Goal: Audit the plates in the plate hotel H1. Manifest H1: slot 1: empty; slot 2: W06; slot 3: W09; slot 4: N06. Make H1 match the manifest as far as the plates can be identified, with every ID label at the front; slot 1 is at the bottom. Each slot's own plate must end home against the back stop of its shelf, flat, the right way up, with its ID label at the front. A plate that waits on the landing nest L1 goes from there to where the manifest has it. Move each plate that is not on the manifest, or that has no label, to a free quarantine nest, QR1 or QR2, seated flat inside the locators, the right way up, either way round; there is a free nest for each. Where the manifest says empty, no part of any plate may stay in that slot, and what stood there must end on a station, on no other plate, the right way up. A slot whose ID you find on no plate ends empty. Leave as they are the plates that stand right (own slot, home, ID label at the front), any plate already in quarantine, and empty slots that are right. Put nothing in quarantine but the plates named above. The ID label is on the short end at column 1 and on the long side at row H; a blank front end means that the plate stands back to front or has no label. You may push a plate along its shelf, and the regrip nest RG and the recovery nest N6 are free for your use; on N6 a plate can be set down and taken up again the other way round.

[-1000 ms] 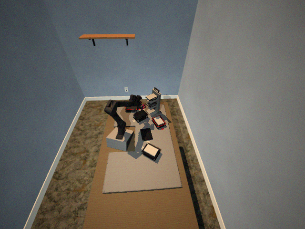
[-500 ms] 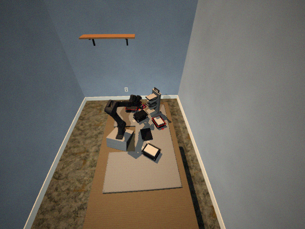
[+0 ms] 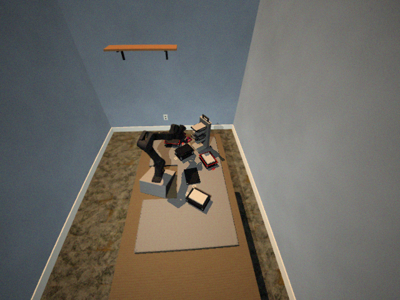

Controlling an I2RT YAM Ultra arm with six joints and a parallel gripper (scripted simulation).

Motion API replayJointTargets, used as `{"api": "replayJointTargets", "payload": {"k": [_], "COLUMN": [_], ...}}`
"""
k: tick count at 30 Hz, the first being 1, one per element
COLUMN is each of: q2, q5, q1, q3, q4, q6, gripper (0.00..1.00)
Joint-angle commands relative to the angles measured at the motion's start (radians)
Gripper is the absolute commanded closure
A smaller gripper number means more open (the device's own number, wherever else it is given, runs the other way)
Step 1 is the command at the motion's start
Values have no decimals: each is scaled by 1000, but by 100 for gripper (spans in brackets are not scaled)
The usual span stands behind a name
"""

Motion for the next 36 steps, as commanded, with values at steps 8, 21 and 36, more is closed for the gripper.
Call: {"api": "replayJointTargets", "payload": {"k": [8,21,36], "q2": [-6,-6,-61], "q5": [1,1,24], "q1": [-2,-2,26], "q3": [11,11,-35], "q4": [6,6,-21], "q6": [-1,-1,9], "gripper": [0,0,0]}}
